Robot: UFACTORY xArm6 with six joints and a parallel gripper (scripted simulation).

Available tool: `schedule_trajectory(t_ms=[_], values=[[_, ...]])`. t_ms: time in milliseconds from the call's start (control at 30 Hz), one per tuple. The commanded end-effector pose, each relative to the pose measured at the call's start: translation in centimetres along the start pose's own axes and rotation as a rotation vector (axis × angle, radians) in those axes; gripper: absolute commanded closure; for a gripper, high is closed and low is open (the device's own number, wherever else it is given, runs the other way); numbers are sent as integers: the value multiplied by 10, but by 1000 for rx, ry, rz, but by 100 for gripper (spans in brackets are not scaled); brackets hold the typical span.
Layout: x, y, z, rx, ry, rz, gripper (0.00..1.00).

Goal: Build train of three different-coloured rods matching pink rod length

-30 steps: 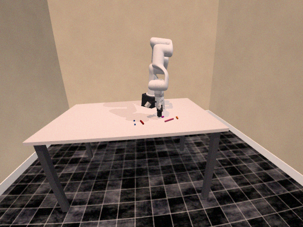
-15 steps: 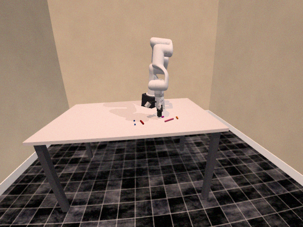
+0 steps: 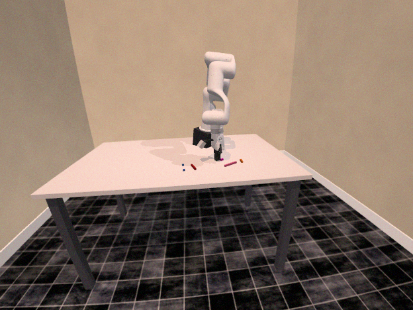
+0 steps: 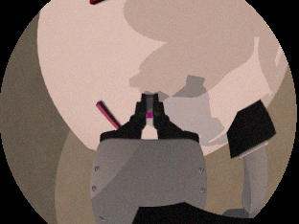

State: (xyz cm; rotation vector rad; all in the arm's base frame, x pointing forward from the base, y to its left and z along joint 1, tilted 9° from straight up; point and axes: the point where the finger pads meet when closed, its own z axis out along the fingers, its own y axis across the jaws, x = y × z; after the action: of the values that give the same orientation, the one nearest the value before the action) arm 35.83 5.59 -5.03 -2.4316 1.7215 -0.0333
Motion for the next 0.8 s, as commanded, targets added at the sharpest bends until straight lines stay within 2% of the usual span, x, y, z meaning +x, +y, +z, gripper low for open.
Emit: schedule_trajectory(t_ms=[0,767], values=[[0,-1,3,3,0,0,96],[0,-1,5,3,0,0,96]])
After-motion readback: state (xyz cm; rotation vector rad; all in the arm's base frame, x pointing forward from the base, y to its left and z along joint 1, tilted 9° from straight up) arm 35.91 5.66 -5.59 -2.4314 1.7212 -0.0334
